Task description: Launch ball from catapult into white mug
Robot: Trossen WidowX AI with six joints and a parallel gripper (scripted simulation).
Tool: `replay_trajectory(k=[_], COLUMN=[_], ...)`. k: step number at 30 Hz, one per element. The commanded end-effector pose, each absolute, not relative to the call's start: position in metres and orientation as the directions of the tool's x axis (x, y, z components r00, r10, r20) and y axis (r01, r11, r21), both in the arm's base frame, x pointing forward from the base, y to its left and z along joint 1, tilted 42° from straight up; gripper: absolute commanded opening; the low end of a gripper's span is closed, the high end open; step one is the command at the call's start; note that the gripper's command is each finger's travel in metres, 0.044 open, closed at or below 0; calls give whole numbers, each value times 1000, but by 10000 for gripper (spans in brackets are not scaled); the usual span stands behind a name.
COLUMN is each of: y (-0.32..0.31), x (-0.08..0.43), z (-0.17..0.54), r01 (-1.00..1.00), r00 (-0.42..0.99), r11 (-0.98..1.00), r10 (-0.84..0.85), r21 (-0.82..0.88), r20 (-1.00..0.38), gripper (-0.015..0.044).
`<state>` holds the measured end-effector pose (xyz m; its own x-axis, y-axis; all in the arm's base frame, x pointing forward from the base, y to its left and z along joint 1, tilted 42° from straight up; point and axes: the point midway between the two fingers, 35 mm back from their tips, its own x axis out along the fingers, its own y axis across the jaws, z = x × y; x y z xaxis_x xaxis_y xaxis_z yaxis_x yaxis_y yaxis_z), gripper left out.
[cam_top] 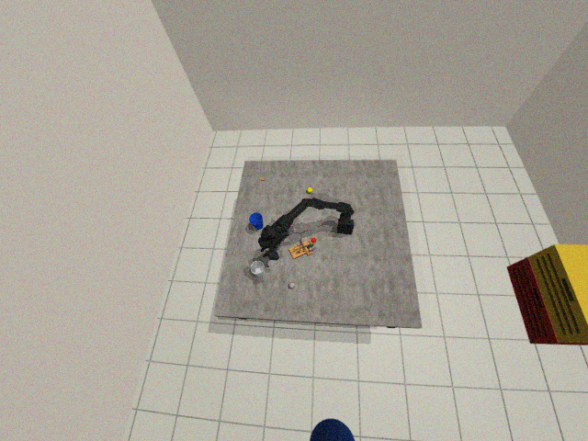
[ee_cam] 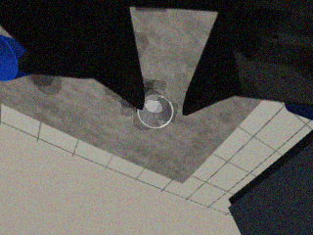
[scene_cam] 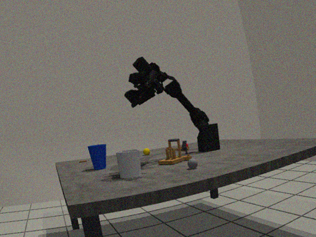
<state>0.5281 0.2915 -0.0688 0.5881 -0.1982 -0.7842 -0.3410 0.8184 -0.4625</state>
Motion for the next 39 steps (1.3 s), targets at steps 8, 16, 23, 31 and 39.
replay_trajectory(k=[8, 16, 23, 31, 39], y=[293, 293, 290, 281, 266], x=[530, 529, 499, 450, 399], z=[-66, -67, -88, -116, -136], r01=[-338, -342, -421, -573, -723], r00=[597, 593, 527, 423, 329], r11=[818, 815, 749, 604, 429], r10=[-196, -199, -256, -360, -476], r21=[-465, -468, -511, -553, -542], r20=[-778, -780, -810, -832, -816], gripper=[0, 0, 0, 0, 0])
